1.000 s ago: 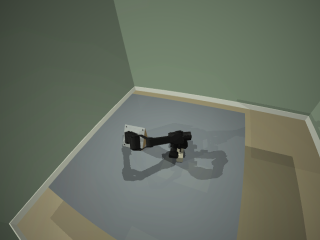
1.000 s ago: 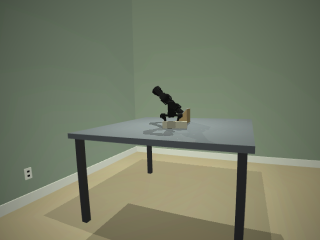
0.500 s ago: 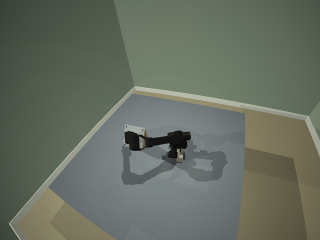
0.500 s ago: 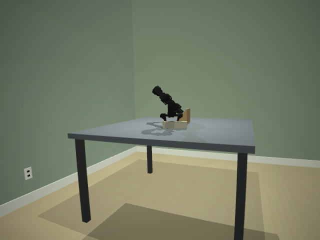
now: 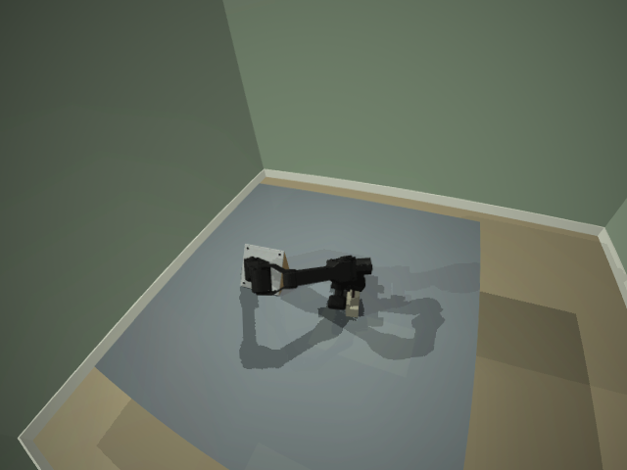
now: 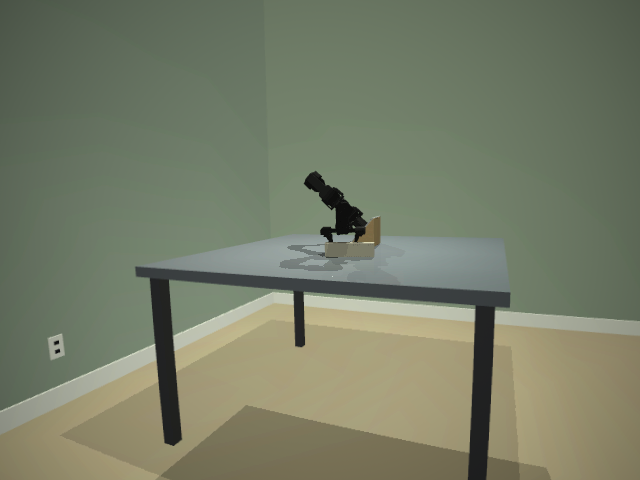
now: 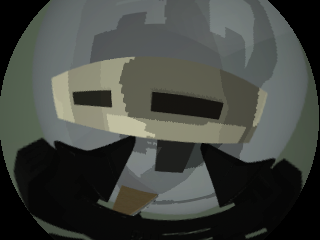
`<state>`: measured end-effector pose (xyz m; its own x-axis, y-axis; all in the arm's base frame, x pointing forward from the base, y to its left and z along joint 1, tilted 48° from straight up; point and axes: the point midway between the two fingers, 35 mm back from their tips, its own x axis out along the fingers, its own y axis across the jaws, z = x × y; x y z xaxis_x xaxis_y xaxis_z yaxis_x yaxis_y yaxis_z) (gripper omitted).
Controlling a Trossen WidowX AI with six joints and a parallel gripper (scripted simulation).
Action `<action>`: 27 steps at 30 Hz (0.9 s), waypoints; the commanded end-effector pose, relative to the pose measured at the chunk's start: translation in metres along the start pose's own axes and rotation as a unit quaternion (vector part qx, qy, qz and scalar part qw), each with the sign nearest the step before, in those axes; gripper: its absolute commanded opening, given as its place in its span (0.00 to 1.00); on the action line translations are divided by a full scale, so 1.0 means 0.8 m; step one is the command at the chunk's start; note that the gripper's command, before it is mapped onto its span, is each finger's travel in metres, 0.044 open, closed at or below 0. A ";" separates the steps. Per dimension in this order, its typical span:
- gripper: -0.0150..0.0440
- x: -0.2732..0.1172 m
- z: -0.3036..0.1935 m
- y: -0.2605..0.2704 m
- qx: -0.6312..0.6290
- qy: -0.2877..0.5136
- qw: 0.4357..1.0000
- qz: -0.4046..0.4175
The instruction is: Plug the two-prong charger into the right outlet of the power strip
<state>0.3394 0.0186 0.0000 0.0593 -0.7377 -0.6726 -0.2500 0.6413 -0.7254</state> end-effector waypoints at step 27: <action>1.00 0.001 -0.029 0.000 0.002 -0.003 1.000 -0.001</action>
<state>0.3214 0.0135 0.0015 0.0615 -0.7382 -0.6718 -0.2535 0.6394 -0.7259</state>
